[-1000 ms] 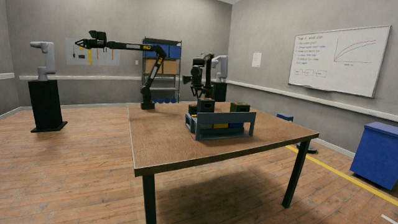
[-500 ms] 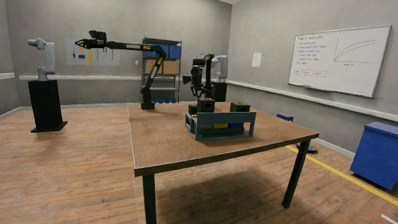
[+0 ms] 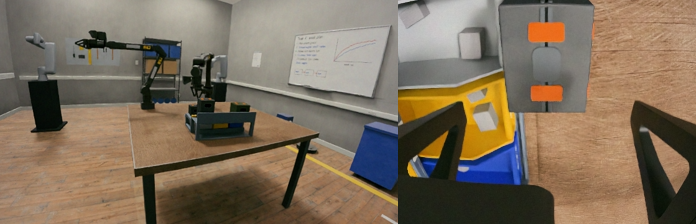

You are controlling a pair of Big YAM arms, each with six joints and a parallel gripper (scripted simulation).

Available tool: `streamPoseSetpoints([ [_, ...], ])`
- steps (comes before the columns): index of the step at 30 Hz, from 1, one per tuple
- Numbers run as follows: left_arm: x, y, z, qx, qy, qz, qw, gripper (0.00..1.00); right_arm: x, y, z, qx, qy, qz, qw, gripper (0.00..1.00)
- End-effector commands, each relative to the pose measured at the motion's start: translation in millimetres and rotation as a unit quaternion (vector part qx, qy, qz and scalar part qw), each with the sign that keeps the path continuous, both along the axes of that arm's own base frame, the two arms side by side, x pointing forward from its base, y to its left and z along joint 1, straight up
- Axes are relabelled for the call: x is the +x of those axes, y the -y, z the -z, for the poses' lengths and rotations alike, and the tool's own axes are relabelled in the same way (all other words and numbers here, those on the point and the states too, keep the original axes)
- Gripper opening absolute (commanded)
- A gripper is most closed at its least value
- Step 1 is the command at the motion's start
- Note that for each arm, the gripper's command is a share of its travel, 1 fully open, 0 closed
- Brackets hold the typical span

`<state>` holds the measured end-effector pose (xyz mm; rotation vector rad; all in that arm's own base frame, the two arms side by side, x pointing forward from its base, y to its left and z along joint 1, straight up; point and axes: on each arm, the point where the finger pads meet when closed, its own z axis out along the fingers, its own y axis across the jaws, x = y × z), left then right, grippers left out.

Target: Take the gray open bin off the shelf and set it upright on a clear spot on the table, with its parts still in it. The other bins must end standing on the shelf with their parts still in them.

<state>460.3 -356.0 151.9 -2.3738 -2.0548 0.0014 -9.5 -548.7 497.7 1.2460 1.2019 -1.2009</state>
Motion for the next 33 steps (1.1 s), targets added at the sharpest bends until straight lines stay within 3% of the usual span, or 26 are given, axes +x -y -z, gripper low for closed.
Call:
streamPoseSetpoints([
  [1, 3.3, 0.3, 15.3, 0.004, -0.004, -0.002, 1.000, 1.00, -4.3, -4.0, -2.8, -0.010, -0.009, 0.003, 1.000, 1.00],
  [33, 3.5, 0.5, 51.0, 0.004, -0.004, -0.002, 1.000, 1.00, -4.3, -4.0, -2.8, -0.010, -0.009, 0.003, 1.000, 1.00],
])
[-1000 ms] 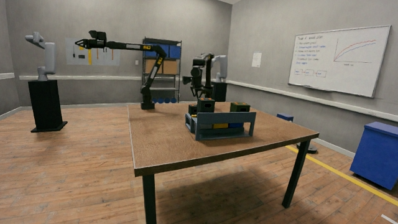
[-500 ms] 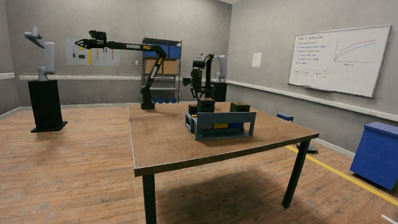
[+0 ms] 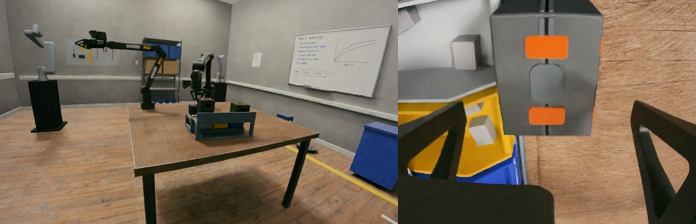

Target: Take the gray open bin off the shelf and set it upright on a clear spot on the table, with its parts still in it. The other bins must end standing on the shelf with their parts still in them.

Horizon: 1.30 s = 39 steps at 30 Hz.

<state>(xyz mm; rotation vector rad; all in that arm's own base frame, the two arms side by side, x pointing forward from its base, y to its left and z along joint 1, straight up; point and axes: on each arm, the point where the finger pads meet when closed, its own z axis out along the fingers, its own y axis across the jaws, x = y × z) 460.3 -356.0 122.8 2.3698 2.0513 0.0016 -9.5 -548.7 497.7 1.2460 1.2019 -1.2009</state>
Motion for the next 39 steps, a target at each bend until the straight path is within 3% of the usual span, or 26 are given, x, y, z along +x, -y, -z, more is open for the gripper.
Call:
streamPoseSetpoints([
  [1, 3.5, 0.5, 22.9, 0.007, -0.008, -0.002, 1.000, 1.00, -4.3, -4.0, -2.8, -0.010, -0.009, 0.003, 1.000, 1.00],
  [39, 2.8, 1.1, 34.5, 0.010, -0.011, -0.002, 1.000, 1.00, -4.3, -4.0, -2.8, -0.010, -0.009, 0.003, 1.000, 1.00],
])
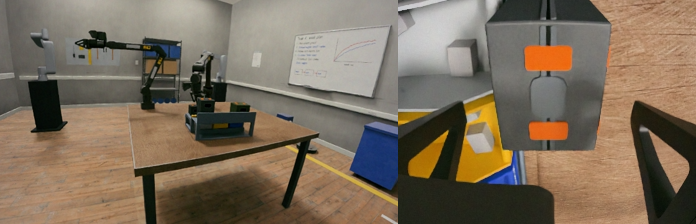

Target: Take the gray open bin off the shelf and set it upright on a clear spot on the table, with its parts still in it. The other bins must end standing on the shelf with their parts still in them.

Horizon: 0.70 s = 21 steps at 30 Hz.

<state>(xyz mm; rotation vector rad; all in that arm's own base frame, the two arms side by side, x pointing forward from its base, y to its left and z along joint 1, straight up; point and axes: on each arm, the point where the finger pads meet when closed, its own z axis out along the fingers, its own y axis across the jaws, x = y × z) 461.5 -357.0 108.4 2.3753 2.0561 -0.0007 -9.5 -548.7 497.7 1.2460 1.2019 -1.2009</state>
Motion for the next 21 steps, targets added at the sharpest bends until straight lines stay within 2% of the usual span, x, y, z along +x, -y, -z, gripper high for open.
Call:
streamPoseSetpoints([
  [1, 1.6, 0.1, 20.1, 0.008, -0.008, -0.002, 1.000, 1.00, -4.3, -4.0, -2.8, -0.010, -0.009, 0.003, 1.000, 1.00],
  [21, 3.8, 3.1, 16.6, 0.005, -0.004, -0.003, 1.000, 1.00, -4.3, -4.0, -2.8, -0.010, -0.009, 0.003, 1.000, 1.00],
])
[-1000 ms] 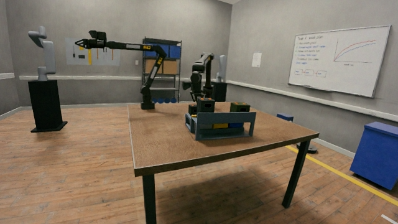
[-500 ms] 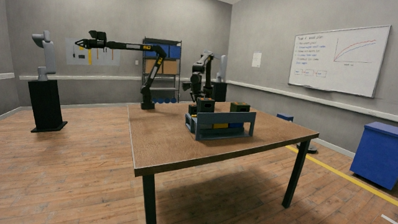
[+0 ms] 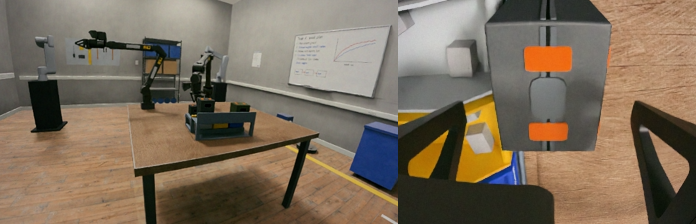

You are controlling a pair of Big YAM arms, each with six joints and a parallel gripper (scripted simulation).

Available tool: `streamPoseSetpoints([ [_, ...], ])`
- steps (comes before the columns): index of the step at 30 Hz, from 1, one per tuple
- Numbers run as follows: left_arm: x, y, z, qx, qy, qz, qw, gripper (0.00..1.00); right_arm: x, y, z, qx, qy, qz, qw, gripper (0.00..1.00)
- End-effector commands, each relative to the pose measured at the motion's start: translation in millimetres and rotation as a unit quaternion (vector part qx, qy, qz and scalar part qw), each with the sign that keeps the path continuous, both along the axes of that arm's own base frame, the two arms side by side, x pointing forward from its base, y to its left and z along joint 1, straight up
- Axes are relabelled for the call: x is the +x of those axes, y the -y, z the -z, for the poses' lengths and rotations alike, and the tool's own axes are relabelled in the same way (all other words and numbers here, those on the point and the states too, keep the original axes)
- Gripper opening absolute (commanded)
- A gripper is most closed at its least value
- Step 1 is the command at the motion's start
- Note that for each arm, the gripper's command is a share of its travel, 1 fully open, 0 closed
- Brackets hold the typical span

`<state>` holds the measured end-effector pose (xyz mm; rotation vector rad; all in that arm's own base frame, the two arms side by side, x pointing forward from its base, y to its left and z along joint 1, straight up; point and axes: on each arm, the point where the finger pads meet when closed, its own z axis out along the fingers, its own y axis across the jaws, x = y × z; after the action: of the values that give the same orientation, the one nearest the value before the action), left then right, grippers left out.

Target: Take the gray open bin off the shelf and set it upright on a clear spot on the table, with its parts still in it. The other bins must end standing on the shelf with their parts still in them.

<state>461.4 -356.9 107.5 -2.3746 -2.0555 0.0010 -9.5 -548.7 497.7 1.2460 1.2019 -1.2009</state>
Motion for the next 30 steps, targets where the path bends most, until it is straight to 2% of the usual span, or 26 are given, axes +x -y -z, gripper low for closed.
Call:
streamPoseSetpoints([
  [1, 4.0, 3.3, 15.4, 0.005, -0.004, -0.003, 1.000, 1.00, -4.3, -4.0, -2.8, -0.010, -0.009, 0.003, 1.000, 1.00],
  [16, 5.5, 5.4, 13.3, 0.003, -0.001, -0.003, 1.000, 1.00, -4.3, -4.0, -2.8, -0.010, -0.009, 0.003, 1.000, 1.00],
  [30, 1.2, 2.1, 23.8, 0.007, -0.006, -0.003, 1.000, 1.00, -4.3, -4.0, -2.8, -0.010, -0.009, 0.003, 1.000, 1.00],
])
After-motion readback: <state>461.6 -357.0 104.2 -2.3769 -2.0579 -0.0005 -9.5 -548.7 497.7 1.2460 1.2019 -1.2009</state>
